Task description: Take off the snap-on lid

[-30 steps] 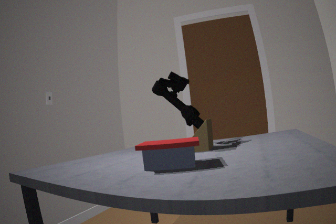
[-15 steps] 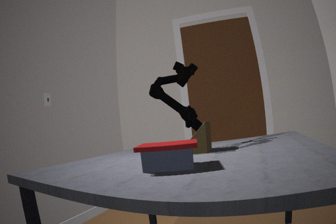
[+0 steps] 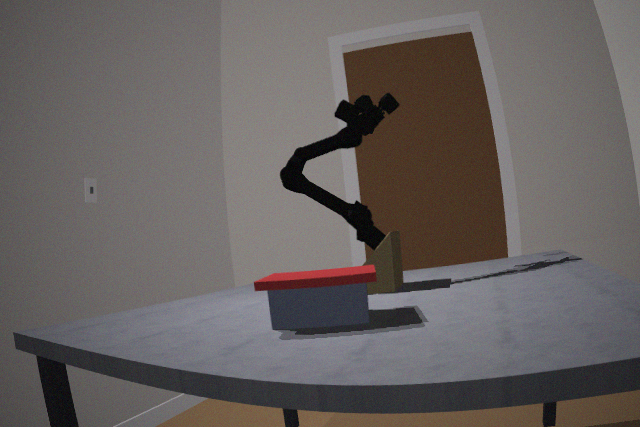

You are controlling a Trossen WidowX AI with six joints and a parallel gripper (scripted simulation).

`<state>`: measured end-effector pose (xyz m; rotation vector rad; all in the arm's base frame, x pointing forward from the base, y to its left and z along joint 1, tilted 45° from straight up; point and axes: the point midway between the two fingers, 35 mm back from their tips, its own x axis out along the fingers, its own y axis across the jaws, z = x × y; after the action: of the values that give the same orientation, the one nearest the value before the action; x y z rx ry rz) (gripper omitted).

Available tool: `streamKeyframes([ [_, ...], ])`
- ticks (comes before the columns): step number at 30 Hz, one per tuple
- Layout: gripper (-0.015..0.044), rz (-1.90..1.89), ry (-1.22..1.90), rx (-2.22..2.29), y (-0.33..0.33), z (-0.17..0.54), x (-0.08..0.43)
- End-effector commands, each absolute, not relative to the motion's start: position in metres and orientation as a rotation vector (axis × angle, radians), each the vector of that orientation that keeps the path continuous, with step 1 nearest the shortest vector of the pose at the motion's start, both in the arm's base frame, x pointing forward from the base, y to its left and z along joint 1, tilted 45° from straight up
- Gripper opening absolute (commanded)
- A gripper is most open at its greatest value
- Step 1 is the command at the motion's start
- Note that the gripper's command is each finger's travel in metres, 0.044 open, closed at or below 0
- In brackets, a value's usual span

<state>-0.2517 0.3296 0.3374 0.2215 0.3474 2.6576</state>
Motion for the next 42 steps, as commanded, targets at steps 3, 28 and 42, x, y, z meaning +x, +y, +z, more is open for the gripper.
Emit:
streamKeyframes([
  [3, 0.0235, 2.372, 0.457, 0.233, 0.371, 0.319, -0.186],
  [28, 0.0235, 0.979, 0.663, 0.447, 0.347, 0.221, 0.169],
  [42, 0.0235, 0.232, 0.615, 0.583, 0.196, 0.17, 0.288],
])
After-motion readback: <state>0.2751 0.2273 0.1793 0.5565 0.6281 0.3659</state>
